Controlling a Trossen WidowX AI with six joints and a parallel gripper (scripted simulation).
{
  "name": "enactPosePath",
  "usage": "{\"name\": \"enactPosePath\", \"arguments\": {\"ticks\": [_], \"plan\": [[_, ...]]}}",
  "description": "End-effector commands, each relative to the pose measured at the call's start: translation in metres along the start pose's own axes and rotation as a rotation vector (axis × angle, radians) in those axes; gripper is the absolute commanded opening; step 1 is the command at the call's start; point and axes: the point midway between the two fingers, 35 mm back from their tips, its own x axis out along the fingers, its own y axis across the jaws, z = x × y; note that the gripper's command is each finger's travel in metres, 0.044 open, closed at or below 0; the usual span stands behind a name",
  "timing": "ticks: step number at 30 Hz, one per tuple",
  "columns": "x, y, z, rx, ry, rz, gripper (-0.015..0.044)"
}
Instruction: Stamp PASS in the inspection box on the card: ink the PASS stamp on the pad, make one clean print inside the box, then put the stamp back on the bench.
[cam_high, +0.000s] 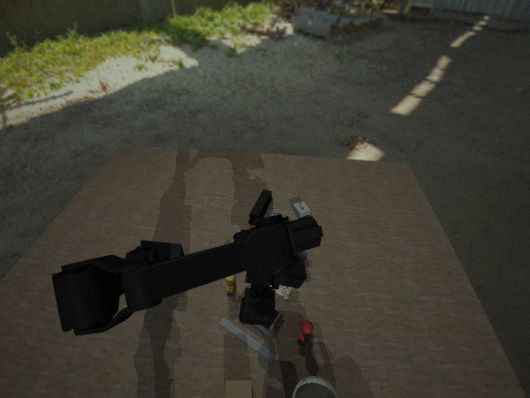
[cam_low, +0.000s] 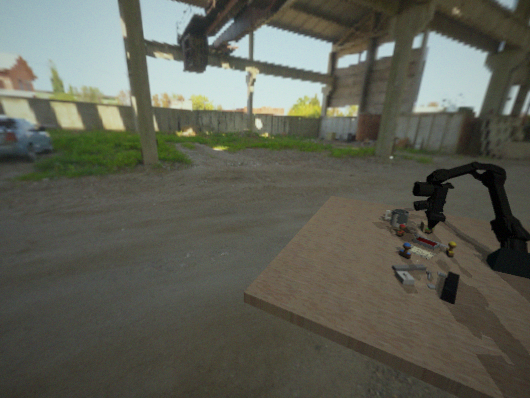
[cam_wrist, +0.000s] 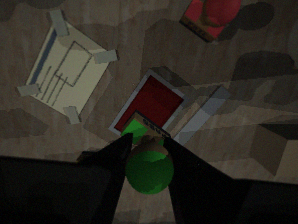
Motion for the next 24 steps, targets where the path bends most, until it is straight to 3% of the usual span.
{"name": "enactPosePath", "arguments": {"ticks": [1,24], "plan": [[0.003,0.000,0.000,-0.004,-0.001,-0.003,0.0000],[0.018,0.000,0.000,-0.003,-0.002,-0.004,0.0000]]}}
